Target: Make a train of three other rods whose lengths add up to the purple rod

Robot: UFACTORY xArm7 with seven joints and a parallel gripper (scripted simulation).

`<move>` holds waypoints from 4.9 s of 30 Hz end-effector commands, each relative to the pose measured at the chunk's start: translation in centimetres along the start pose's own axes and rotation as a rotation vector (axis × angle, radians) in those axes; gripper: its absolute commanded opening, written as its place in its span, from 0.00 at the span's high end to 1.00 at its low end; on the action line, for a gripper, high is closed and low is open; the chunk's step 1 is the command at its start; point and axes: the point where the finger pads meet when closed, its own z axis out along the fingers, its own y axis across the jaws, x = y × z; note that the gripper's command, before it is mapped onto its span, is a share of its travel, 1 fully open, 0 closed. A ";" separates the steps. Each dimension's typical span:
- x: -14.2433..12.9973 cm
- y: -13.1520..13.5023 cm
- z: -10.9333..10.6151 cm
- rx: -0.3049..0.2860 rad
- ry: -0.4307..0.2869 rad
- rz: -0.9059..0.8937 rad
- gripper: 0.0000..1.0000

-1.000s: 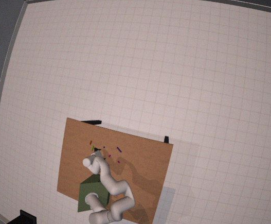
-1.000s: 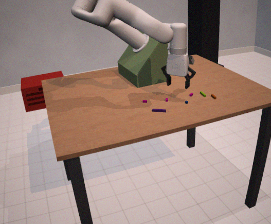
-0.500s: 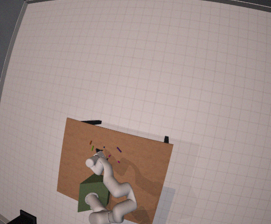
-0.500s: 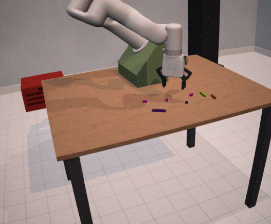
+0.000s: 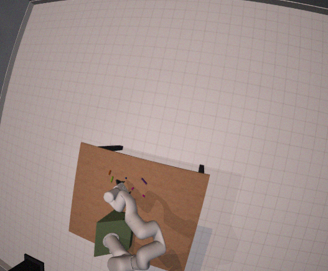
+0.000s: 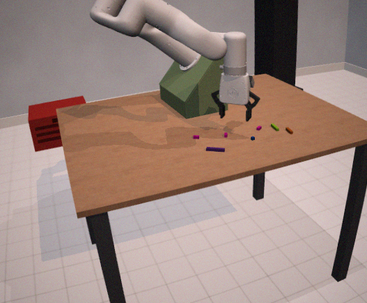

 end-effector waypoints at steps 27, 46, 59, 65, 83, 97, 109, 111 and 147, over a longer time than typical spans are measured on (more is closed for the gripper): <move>0.0 0.2 -0.2 -0.004 -0.001 0.000 0.00; 0.0 0.2 -0.2 -0.004 -0.001 0.000 0.00; 0.0 0.1 -0.2 -0.004 -0.001 0.003 0.00; -0.8 -0.4 -0.2 -0.004 -0.002 0.174 0.00; -2.9 -2.3 -0.2 -0.004 -0.003 0.710 0.00; -4.6 -4.0 -0.2 -0.004 -0.001 1.180 0.00; -5.7 -5.3 -0.2 -0.004 0.003 1.535 0.00; -5.8 -5.4 -0.2 -0.004 0.003 1.558 0.00; -5.8 -5.4 -0.2 -0.004 0.003 1.561 0.00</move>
